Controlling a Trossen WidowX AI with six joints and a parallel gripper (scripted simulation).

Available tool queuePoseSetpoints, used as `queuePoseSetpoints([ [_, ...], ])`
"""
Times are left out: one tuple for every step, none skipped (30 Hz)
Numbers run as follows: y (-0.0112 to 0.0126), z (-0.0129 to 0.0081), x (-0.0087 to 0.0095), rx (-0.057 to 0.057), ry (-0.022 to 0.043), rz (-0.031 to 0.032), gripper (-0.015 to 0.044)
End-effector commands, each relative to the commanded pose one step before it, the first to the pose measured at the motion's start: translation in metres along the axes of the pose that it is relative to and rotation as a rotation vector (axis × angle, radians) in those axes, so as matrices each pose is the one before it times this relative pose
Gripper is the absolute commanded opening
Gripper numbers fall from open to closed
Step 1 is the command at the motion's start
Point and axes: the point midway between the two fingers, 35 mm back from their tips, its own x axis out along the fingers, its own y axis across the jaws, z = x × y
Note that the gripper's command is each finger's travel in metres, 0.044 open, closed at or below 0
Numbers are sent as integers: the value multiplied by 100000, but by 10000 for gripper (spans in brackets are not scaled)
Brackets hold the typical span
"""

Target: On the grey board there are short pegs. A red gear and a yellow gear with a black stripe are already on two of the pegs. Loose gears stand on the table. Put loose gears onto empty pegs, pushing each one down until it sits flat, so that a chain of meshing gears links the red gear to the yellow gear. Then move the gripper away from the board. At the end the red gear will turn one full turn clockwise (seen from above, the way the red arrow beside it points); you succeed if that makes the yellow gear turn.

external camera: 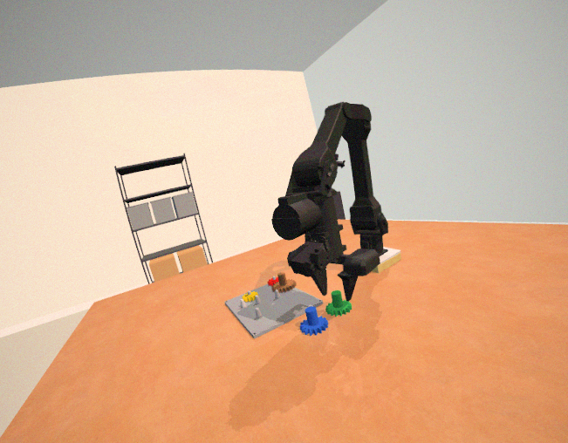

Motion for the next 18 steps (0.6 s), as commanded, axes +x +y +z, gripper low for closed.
queuePoseSetpoints([
  [89,16,29,414,-42,555,177],
  [0,0,0,0,0,0,151],
  [0,0,0,0,0,0,125],
  [0,0,0,0,0,0,99],
  [0,0,0,0,0,0,72],
  [0,0,0,0,0,0,66],
  [0,0,0,0,0,0,59],
  [0,0,0,0,0,0,53],
  [0,0,0,0,0,0,46],
  [0,0,0,0,0,0,39],
  [0,0,0,0,0,0,32],
  [0,0,0,0,0,0,26],
  [0,0,0,0,0,0,19],
  [0,0,0,0,0,0,0],
  [2,12,-33,0,-1,0,0],
  [5,34,-98,0,-3,0,0],
  [9,56,-164,0,-5,0,0],
  [10,66,-198,0,-6,0,0],
])
